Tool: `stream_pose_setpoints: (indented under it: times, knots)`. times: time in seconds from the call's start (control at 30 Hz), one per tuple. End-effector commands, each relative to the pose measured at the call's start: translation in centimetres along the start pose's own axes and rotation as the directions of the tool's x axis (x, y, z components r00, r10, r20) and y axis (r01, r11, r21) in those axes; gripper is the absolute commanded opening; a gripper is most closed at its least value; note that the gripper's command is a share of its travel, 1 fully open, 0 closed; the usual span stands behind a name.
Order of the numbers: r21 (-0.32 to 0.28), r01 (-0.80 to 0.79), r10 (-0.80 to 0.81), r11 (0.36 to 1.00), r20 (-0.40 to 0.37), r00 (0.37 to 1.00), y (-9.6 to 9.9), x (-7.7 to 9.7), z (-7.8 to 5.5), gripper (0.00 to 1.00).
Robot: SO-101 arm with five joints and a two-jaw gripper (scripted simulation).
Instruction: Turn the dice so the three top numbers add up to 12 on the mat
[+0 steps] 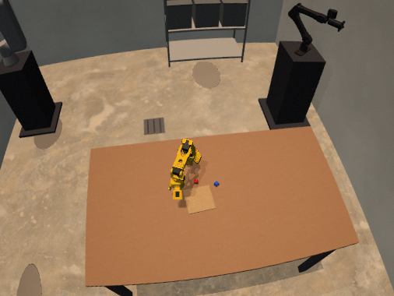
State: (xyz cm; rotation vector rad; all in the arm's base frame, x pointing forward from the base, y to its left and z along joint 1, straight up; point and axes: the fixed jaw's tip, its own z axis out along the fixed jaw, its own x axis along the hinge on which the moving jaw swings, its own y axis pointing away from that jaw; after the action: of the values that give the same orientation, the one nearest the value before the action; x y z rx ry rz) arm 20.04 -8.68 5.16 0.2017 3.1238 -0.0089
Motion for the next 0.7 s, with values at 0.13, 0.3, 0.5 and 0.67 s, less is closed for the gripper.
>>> stream_pose_setpoints:
  times: [0.13, 0.3, 0.5, 0.67]
  knots:
    - [0.01, -0.002, 0.001, 1.0, 0.033, 0.999, -0.35, -0.39, -0.69, 0.28]
    - [0.005, -0.007, 0.006, 1.0, 0.017, 1.0, -0.63, 0.14, -0.91, 0.28]
    - [0.005, -0.007, 0.006, 1.0, 0.017, 1.0, -0.63, 0.14, -0.91, 0.28]
    - [0.005, -0.007, 0.006, 1.0, 0.017, 1.0, -0.63, 0.14, -0.91, 0.28]
